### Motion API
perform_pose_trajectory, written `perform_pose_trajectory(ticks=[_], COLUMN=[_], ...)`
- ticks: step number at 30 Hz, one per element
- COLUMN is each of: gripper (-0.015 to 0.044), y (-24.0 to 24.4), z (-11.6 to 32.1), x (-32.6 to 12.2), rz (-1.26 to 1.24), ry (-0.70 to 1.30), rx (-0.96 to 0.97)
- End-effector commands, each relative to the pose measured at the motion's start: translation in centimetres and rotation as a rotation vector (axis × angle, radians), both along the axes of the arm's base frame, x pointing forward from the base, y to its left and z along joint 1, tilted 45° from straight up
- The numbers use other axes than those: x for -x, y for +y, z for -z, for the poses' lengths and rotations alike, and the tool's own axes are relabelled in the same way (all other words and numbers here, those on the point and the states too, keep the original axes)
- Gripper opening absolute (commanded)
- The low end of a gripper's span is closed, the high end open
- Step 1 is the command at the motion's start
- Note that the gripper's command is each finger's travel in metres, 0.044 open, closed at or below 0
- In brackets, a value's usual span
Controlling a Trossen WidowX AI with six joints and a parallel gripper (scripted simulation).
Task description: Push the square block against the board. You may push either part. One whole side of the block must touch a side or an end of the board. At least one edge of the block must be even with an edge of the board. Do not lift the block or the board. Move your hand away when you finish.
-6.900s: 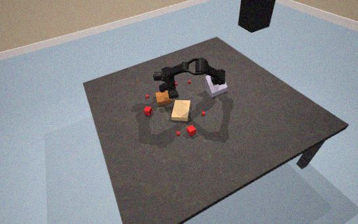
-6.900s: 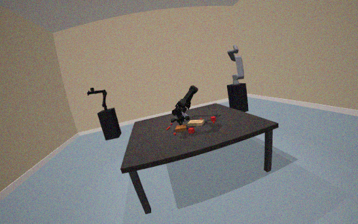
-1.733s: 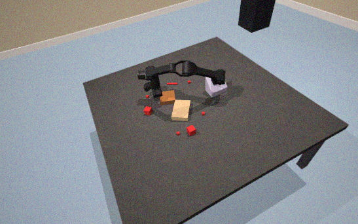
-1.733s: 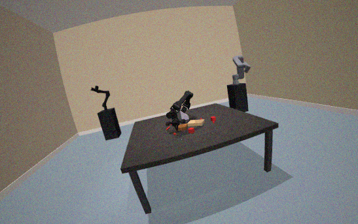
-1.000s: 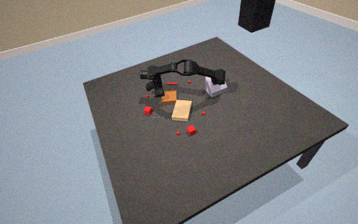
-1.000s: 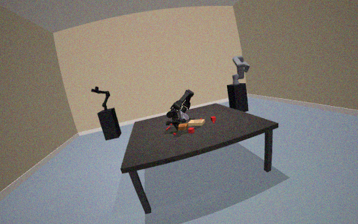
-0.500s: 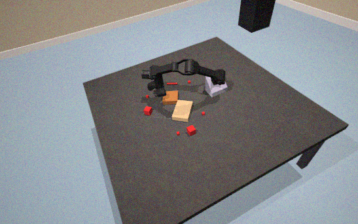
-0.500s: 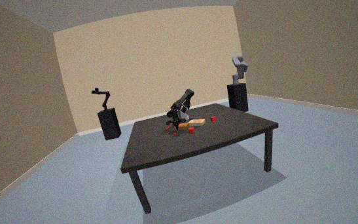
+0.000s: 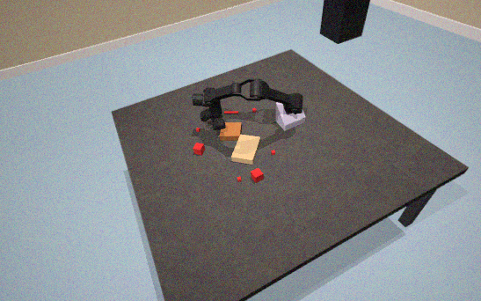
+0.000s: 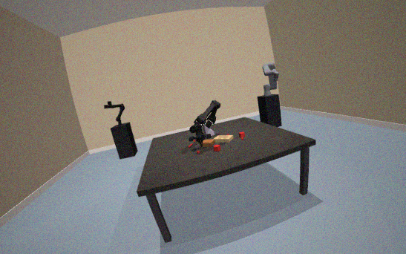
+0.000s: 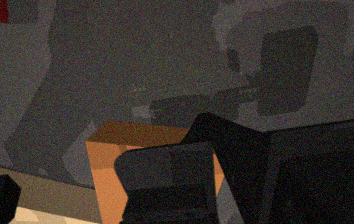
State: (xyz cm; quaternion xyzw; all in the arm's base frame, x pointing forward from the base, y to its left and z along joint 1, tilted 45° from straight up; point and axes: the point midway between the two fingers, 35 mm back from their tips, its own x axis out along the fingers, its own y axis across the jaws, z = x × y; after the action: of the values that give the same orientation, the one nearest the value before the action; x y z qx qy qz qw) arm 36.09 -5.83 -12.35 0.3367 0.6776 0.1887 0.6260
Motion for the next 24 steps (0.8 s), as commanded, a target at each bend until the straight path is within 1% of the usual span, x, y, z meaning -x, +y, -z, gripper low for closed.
perform_pose_trajectory(ticks=[1,24], gripper=[0.0000,0.0000], y=[0.2,-0.4], z=[0.0,0.6], x=[0.4,-3.1], rz=[-0.003,-0.003], ry=[0.008,0.006], rx=[-0.004,-0.004])
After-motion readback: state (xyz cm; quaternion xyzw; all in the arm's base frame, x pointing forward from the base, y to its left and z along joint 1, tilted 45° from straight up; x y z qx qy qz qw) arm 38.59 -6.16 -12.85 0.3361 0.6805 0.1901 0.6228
